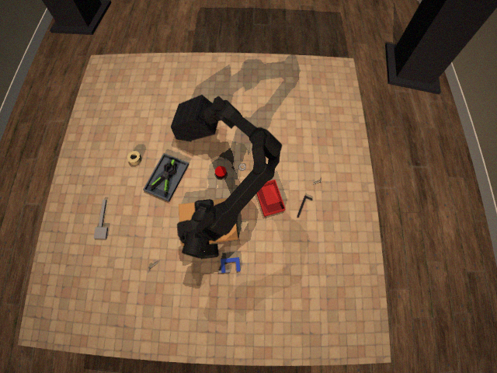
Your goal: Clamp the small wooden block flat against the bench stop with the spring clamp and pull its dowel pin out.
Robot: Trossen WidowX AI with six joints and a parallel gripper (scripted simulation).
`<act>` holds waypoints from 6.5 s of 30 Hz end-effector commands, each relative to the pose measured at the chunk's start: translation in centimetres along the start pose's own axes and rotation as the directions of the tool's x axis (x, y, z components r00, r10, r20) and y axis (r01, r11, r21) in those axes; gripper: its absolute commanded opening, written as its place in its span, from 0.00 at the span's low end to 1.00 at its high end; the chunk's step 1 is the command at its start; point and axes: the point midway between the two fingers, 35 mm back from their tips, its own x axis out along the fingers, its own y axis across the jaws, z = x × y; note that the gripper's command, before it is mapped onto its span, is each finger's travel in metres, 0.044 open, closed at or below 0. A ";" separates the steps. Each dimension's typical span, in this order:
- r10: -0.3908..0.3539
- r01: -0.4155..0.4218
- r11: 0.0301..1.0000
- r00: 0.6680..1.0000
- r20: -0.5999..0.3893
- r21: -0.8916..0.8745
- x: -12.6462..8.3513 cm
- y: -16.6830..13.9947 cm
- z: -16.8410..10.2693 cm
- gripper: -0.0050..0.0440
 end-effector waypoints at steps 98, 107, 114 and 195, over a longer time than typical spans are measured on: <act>0.005 -0.005 1.000 1.000 0.000 -0.006 -0.2 -9.2 -0.1 0.10; 0.005 -0.005 1.000 1.000 0.000 -0.006 -0.3 -7.5 -0.1 0.10; 0.009 -0.009 1.000 1.000 0.001 -0.013 -0.3 -7.7 -0.2 0.10; 0.005 -0.005 0.761 1.000 -0.002 -0.649 -5.9 -8.8 -2.9 0.10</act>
